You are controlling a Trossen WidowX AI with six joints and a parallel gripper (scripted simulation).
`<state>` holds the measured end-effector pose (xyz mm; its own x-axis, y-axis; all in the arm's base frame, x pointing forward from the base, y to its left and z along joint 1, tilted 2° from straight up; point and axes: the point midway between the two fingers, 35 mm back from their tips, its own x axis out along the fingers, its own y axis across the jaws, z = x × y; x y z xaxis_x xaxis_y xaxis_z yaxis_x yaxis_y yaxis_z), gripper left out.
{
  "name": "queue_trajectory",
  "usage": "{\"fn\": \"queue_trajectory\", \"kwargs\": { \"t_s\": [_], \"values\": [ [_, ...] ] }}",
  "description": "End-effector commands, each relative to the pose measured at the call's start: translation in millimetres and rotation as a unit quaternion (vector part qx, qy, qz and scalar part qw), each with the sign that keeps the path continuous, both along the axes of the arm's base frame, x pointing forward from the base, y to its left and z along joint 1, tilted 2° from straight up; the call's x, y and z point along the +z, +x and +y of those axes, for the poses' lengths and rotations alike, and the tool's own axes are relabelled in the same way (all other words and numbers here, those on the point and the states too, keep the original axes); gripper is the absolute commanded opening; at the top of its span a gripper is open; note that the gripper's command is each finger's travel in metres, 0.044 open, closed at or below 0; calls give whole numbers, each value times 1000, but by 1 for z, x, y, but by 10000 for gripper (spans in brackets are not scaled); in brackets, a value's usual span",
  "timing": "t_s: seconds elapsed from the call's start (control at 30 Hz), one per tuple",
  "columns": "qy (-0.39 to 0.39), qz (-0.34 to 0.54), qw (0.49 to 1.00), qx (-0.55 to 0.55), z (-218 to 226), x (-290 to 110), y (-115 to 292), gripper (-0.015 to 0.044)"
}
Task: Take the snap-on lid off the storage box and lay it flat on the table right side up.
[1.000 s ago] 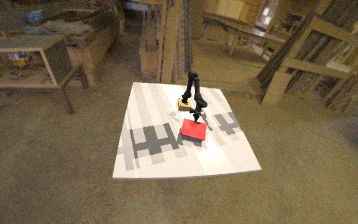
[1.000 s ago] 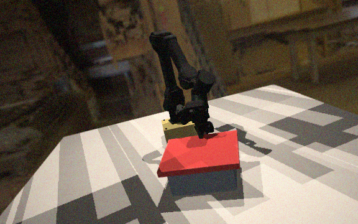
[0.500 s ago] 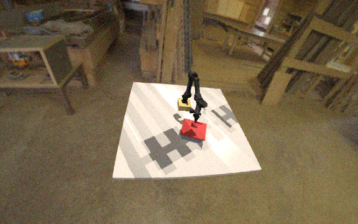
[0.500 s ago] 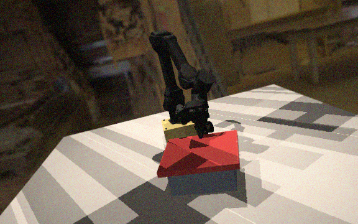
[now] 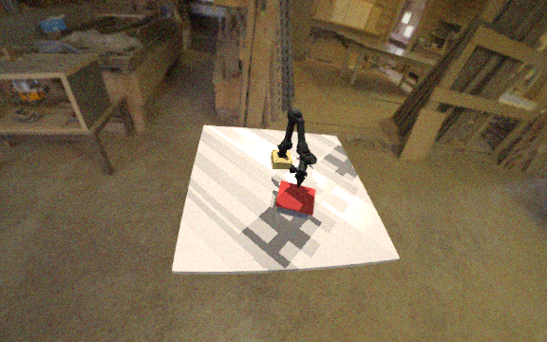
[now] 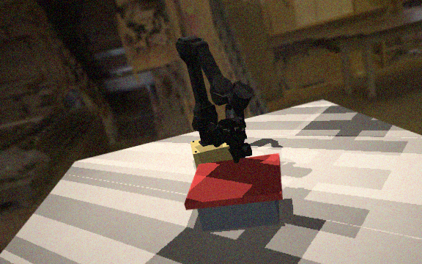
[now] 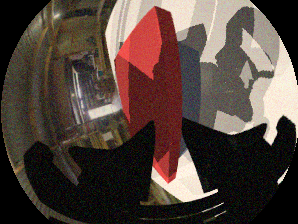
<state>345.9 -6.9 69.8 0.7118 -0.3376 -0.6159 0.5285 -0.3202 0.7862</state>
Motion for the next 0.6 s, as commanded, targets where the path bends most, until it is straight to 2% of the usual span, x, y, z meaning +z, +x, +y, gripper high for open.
{"fn": "queue_trajectory", "kwargs": {
  "t_s": [0.0,0.57],
  "values": [
    [0,2,1000,2,0,-1,0,0],
    [0,2,1000,2,0,-1,2,0]
  ]
}}
